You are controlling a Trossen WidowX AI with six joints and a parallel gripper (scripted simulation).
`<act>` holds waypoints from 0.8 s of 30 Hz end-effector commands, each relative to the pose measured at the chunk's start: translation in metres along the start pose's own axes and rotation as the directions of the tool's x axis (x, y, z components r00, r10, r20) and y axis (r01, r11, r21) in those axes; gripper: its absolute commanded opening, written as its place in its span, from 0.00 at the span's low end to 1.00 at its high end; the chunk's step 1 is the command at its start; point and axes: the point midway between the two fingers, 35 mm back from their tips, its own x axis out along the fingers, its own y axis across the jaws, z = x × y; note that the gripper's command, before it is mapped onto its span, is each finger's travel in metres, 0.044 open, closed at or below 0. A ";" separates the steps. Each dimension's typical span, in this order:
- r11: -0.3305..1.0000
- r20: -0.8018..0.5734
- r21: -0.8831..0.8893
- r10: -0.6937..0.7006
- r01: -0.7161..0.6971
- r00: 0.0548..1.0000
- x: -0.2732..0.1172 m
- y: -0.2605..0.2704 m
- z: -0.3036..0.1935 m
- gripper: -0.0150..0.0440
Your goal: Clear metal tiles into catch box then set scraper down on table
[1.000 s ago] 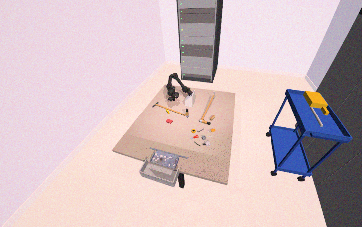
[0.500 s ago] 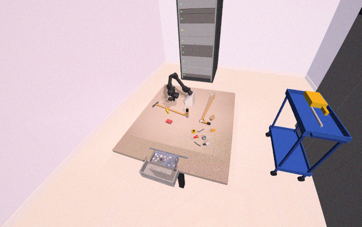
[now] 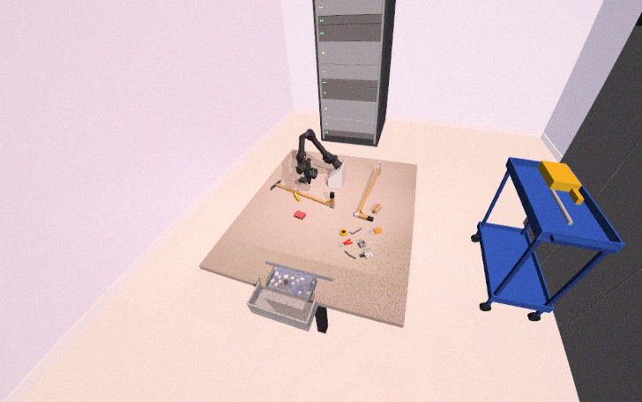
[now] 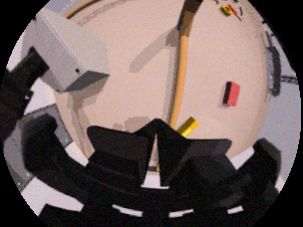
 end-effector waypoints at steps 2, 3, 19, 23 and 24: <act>1.000 0.005 -0.004 0.002 -0.002 1.000 0.012 0.000 0.001 0.25; 1.000 0.005 -0.004 0.002 -0.002 1.000 0.015 0.000 0.001 0.25; 1.000 0.000 -0.004 -0.002 0.002 1.000 0.054 0.001 -0.001 0.25; 1.000 -0.003 -0.005 -0.003 0.003 1.000 0.064 0.003 -0.003 0.25; 1.000 -0.004 -0.005 -0.004 0.004 1.000 0.066 0.003 -0.003 0.25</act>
